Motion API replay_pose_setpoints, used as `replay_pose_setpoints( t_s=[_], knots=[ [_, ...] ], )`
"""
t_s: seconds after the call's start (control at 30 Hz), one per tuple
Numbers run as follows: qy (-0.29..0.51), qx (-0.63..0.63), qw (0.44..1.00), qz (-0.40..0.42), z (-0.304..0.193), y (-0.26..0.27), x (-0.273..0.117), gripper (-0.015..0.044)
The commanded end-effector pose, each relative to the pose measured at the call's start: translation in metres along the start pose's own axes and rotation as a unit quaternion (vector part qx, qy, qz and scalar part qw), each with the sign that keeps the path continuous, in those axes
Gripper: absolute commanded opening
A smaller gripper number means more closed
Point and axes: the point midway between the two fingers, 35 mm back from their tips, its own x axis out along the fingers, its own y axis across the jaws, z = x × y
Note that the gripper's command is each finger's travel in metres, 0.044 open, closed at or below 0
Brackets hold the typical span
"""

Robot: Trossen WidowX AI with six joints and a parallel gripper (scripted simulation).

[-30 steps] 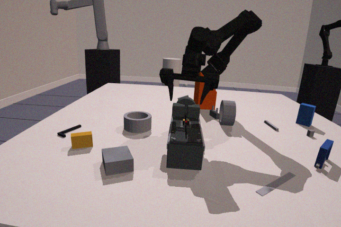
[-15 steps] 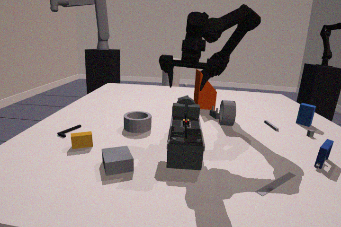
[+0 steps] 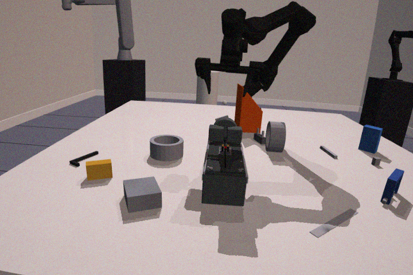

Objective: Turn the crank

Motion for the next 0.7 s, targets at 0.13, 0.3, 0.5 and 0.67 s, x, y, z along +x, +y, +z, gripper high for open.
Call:
replay_pose_setpoints(
  t_s=[0.13,0.3,0.5,0.67],
  knots=[
    [-0.021,-0.016,0.999,0.017,-0.035,0.002,-0.030,0.0440],
    [-0.034,-0.024,0.999,0.026,-0.057,0.005,-0.044,0.0440],
    [-0.038,-0.026,0.999,0.028,-0.064,0.006,-0.048,0.0440],
    [-0.036,-0.026,0.999,0.027,-0.073,0.003,-0.032,0.0440]
  ],
)
